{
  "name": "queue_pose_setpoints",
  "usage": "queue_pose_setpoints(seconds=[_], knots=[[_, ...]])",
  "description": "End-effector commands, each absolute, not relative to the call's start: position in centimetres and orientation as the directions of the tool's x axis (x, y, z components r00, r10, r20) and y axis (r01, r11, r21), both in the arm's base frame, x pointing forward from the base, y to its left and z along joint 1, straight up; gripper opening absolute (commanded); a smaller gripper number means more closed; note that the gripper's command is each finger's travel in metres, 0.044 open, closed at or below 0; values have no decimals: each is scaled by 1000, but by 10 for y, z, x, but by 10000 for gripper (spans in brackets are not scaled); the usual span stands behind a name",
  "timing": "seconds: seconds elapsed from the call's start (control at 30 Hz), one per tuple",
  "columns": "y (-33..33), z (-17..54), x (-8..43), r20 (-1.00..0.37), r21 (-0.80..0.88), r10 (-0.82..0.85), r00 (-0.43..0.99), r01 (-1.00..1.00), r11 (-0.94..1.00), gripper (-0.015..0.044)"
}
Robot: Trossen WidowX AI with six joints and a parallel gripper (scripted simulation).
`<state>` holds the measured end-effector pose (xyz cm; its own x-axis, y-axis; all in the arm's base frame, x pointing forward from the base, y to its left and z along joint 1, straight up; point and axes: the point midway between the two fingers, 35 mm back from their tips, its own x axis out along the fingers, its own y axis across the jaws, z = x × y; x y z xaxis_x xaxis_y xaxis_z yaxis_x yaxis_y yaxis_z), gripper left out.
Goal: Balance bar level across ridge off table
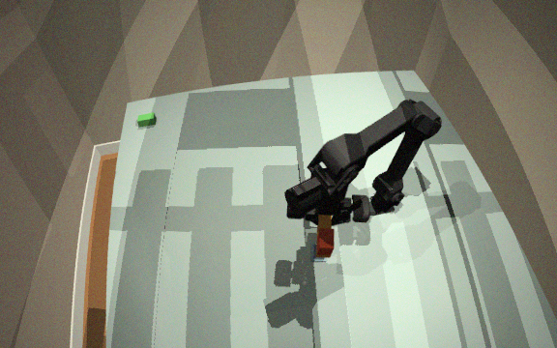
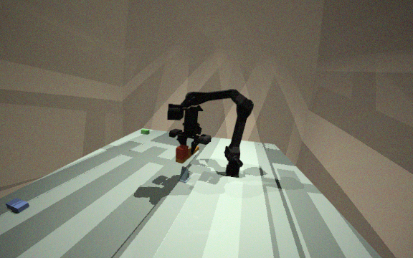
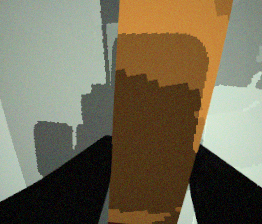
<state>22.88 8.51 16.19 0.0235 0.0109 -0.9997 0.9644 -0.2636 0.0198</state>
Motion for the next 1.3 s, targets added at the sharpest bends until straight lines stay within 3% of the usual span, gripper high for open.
queue_pose_setpoints(seconds=[0.0, 1.27], knots=[[87, 158, 228, -1000, 22, 10, 25, 967, -252, 0], [87, 120, 230, -1000, 22, 10, 25, 969, -244, 0]])
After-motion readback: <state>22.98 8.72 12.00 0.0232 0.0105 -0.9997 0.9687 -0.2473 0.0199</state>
